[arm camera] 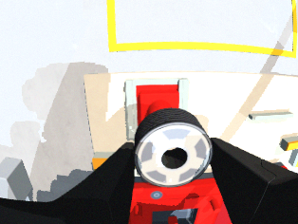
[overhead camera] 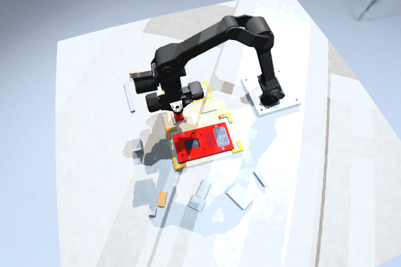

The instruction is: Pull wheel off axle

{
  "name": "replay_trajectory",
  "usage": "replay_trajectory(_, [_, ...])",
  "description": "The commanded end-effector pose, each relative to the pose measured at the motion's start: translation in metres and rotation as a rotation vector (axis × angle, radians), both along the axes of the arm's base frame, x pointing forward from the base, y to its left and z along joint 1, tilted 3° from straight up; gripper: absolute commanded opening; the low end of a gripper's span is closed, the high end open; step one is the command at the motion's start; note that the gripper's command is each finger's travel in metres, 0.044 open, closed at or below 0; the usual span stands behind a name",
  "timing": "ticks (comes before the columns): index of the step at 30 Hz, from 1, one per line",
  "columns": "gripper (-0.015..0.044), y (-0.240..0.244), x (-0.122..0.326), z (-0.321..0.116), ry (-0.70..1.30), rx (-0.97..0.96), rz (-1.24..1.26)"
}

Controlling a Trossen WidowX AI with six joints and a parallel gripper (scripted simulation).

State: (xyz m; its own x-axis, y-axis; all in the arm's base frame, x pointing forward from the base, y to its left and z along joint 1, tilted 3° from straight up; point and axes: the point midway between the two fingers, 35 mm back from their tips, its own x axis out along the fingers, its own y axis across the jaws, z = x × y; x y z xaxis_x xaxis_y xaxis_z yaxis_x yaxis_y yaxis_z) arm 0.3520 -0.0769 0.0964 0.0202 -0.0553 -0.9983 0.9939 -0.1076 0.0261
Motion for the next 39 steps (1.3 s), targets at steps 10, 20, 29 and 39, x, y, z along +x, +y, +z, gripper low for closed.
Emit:
replay_trajectory(10, [0.0,0.001,0.0,0.017,-0.013,0.001,0.002])
replay_trajectory(20, [0.0,-0.002,-0.005,0.031,0.003,0.001,0.002])
replay_trajectory(29, [0.0,-0.048,-0.036,0.038,-0.003,-0.002,0.002])
replay_trajectory(39, [0.0,-0.081,-0.066,0.042,-0.007,-0.007,0.002])
